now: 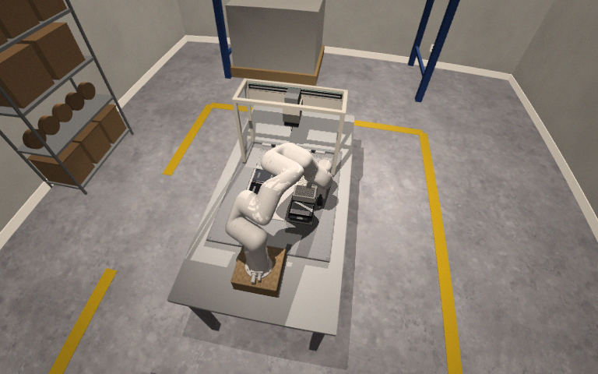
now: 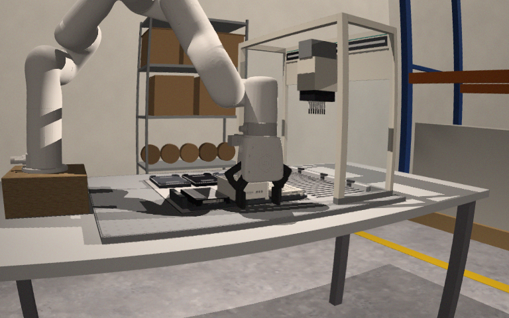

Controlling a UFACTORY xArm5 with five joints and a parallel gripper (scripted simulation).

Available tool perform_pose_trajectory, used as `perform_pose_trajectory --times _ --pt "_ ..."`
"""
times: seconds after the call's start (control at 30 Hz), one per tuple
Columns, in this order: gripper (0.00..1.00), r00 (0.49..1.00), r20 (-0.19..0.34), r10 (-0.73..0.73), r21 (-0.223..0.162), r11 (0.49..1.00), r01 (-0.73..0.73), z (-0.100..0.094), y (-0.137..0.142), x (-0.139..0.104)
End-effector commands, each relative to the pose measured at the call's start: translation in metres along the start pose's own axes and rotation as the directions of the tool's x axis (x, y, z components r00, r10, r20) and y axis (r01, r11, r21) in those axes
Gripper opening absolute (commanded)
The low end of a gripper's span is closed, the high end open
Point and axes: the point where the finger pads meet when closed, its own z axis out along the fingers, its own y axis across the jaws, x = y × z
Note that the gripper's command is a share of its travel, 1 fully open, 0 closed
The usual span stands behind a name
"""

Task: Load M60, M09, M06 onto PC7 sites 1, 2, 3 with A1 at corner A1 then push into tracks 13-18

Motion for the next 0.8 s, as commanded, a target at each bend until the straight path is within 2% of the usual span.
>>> perform_pose_trajectory --times 0.0,0.77 --pt "1.00 1.000 -0.013 0.000 -0.011 1.000 0.000 -0.002 0.001 0.001" --pt "1.00 1.000 -0.013 0.000 -0.011 1.000 0.000 -0.002 0.001 0.011"
